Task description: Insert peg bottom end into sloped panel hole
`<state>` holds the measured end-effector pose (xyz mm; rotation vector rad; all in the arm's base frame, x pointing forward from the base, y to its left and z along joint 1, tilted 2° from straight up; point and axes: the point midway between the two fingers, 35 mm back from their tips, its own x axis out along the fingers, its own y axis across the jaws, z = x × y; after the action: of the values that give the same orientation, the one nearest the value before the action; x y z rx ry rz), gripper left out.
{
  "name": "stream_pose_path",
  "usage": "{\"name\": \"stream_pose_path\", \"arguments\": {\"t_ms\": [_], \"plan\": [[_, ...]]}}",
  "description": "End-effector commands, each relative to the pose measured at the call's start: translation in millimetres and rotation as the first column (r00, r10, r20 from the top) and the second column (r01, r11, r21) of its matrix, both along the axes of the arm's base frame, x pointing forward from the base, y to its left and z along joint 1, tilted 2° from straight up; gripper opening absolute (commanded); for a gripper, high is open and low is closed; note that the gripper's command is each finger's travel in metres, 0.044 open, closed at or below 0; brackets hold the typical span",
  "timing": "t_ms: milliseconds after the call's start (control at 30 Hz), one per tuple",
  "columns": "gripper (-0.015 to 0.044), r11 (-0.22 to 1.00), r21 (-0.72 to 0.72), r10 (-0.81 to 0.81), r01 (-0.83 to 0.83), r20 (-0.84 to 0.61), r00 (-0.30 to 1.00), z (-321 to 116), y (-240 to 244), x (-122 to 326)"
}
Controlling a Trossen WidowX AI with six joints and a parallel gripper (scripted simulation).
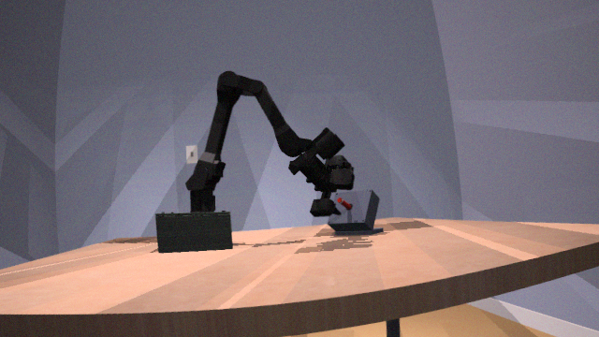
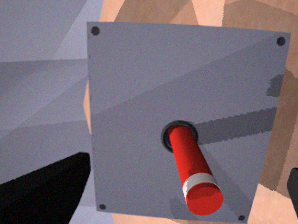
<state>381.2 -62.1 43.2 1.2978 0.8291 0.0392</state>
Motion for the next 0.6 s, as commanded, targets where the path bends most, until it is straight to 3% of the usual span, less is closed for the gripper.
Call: {"name": "stream_pose_path", "arguments": {"t_ms": [0,567], "plan": [[0.044,1.0,-0.003,0.004,-0.004,0.005,1.0,5,-5,-6],[0.044,1.0,-0.005,0.002,-0.002,0.004,1.0,19,-21,-27]]}}
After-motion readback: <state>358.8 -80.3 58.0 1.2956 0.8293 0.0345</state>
